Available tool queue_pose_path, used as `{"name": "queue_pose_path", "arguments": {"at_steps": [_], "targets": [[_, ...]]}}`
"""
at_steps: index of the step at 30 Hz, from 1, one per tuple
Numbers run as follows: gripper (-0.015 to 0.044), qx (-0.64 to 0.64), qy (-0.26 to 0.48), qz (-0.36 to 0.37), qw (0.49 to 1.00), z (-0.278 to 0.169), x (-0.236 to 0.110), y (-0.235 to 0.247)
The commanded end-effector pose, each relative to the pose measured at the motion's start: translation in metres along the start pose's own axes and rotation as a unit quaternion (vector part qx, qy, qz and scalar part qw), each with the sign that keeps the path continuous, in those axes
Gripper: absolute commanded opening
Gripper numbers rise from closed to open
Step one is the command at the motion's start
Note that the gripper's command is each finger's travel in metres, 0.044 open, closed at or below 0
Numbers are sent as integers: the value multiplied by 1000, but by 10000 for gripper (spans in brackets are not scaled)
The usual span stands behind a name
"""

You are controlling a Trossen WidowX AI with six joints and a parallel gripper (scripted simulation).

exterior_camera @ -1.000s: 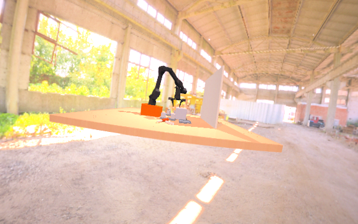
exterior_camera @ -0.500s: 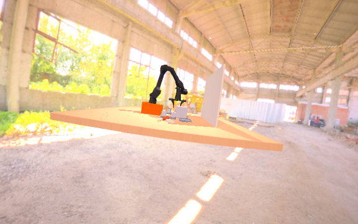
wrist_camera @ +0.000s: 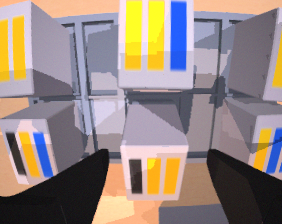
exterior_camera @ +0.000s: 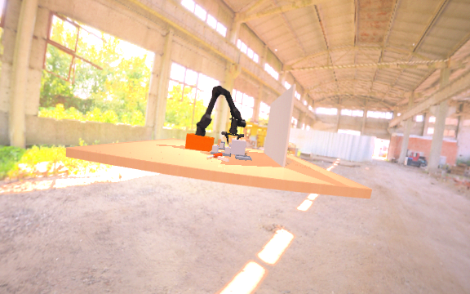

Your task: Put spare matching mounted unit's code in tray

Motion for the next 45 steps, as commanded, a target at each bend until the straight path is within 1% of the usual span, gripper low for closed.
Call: {"name": "queue_pose_path", "arguments": {"at_steps": [1, 15, 21, 26, 33, 37, 38, 45], "targets": [[300, -3, 3, 0, 1000, -2, 7, 1], [300, -3, 3, 0, 1000, -4, 29, 2], [300, -3, 3, 0, 1000, -4, 30, 2], [169, 0, 2, 1, 1000, -3, 29, 2], [122, 0, 2, 1, 1000, -3, 29, 2], [17, 0, 2, 1, 1000, -3, 29, 2], [0, 0, 2, 1, 1000, -3, 29, 2], [0, 0, 2, 1, 1000, -3, 29, 2]]}}
Point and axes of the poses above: the point midway between the two fingers, 35 mm back from their tips, its own x axis out along the fingers, its own y axis across the jaws, z = x × y, the point moved 7 cm from there along -x, back along the fingers, and after that the axes turned 11 degrees about x, right-handed, at the moved point
